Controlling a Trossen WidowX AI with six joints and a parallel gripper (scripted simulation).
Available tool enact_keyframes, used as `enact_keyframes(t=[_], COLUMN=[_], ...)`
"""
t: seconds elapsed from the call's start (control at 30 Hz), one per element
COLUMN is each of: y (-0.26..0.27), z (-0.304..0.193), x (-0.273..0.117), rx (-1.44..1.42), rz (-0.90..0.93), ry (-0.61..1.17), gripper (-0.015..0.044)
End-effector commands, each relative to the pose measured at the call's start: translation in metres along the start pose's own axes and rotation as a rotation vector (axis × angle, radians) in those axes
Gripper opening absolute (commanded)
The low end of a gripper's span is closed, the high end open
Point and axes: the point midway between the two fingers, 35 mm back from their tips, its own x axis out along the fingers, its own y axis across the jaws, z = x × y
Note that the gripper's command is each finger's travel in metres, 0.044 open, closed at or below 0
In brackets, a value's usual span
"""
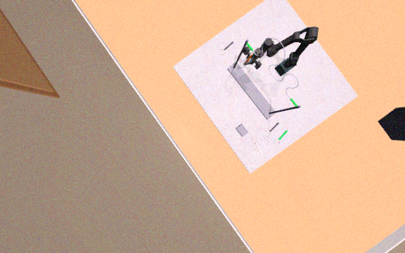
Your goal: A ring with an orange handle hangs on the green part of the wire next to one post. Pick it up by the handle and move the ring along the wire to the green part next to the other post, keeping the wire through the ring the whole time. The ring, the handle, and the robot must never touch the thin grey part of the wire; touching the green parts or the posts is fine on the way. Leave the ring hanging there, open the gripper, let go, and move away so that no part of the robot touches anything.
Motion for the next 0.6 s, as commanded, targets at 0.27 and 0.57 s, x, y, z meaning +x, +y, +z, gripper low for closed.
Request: enact_keyframes(t=[0.27,0.57], y=[0.02,0.043], z=[0.003,0.005], x=[-0.001,-0.001], rx=[0.059,0.173], rz=[-0.002,-0.001], ry=[-0.006,-0.006], gripper=[-0.015,-0.015])
